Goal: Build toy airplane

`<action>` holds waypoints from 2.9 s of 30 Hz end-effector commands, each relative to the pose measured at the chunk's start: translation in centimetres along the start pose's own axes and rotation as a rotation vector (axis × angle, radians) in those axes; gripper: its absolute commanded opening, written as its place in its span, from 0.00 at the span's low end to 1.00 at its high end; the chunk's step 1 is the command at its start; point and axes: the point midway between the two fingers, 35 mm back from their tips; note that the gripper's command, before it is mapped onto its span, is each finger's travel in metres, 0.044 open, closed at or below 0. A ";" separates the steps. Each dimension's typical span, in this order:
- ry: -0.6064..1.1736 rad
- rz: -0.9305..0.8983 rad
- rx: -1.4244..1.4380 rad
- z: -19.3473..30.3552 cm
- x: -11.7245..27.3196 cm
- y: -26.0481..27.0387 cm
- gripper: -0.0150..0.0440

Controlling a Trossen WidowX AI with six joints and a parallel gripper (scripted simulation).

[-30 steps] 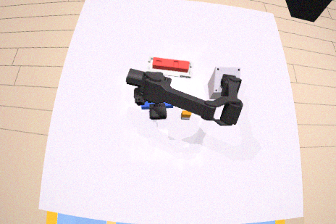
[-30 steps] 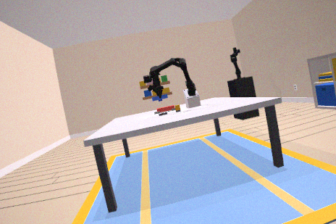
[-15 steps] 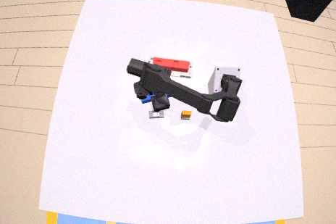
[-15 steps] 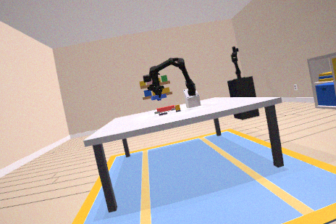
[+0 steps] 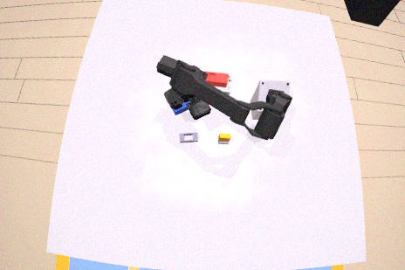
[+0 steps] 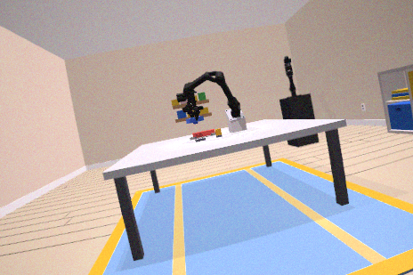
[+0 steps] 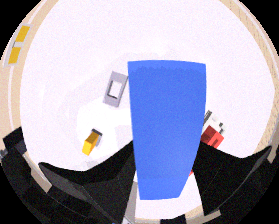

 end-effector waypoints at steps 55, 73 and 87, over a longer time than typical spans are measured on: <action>0.000 -0.027 0.914 13.8 -4.1 -12.0 0.25; -0.005 -0.031 0.973 14.8 -4.5 -12.3 0.59; -0.005 -0.031 0.973 14.9 -4.5 -12.3 0.59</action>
Point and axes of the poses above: the point midway between the two fingers, 35 mm back from their tips, its own x axis back along the fingers, its own y axis across the jaws, z = x × y, and after that the axes turned 7 degrees about -x, right-handed
